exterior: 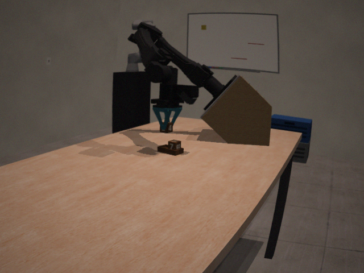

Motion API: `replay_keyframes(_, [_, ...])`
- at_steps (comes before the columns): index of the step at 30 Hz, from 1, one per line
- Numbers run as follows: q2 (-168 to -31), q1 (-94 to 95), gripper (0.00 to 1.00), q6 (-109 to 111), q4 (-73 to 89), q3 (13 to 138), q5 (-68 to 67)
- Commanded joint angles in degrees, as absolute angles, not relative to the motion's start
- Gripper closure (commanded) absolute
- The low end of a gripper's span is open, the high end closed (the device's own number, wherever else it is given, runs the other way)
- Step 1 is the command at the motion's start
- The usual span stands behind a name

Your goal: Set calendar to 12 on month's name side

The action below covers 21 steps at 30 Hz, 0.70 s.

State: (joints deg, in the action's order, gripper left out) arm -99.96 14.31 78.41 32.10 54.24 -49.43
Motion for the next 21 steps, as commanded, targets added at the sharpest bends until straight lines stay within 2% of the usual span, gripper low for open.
replay_keyframes(1, [-97.38, 18.48, 0.73, 71.18, 43.03, 58.06, -49.95])
replay_keyframes(7, [-96.98, 21.23, 0.73, 66.94, 49.21, 60.43, -49.76])
replay_keyframes(21, [-98.97, 21.28, 0.73, 66.06, 49.12, 60.38, -49.64])
